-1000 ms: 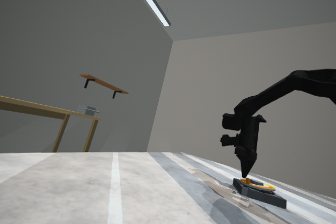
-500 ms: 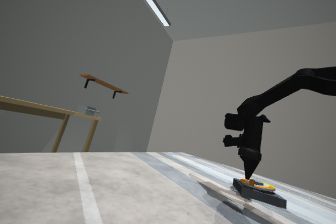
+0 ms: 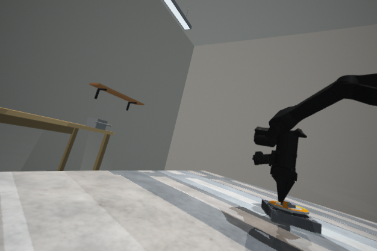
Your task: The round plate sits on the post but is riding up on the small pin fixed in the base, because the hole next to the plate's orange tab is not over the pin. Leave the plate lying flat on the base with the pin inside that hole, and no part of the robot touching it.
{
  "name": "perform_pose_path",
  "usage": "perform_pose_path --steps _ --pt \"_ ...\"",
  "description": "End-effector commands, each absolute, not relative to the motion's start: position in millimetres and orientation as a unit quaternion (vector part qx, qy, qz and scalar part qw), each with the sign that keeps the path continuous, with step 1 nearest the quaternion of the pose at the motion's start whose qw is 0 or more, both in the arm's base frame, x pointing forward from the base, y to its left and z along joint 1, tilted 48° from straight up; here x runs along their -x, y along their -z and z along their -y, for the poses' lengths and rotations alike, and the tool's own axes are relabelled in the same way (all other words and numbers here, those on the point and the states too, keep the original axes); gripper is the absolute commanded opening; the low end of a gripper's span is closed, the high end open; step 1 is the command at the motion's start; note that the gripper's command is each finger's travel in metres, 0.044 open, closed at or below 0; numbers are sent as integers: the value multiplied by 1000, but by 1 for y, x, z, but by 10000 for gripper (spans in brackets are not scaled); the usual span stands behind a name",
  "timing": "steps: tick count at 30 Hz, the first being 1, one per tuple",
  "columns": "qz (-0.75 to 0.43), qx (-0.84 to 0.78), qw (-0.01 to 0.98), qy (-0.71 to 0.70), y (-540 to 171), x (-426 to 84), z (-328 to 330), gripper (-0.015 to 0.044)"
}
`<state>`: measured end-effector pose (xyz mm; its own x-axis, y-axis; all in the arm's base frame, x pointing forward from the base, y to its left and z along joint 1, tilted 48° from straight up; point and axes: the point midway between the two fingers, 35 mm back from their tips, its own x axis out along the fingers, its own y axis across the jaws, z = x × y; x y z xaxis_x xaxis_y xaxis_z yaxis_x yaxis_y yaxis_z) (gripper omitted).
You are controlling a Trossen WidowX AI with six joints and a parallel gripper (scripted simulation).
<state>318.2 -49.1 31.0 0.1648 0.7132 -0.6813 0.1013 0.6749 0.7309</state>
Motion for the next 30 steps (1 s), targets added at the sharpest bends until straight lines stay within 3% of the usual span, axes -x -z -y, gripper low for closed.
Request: perform_pose_path --steps 1,30 --pt "-613 -341 678 -222 -28 -311 46 0" --pt "-613 -341 677 -222 -31 -301 44 0"
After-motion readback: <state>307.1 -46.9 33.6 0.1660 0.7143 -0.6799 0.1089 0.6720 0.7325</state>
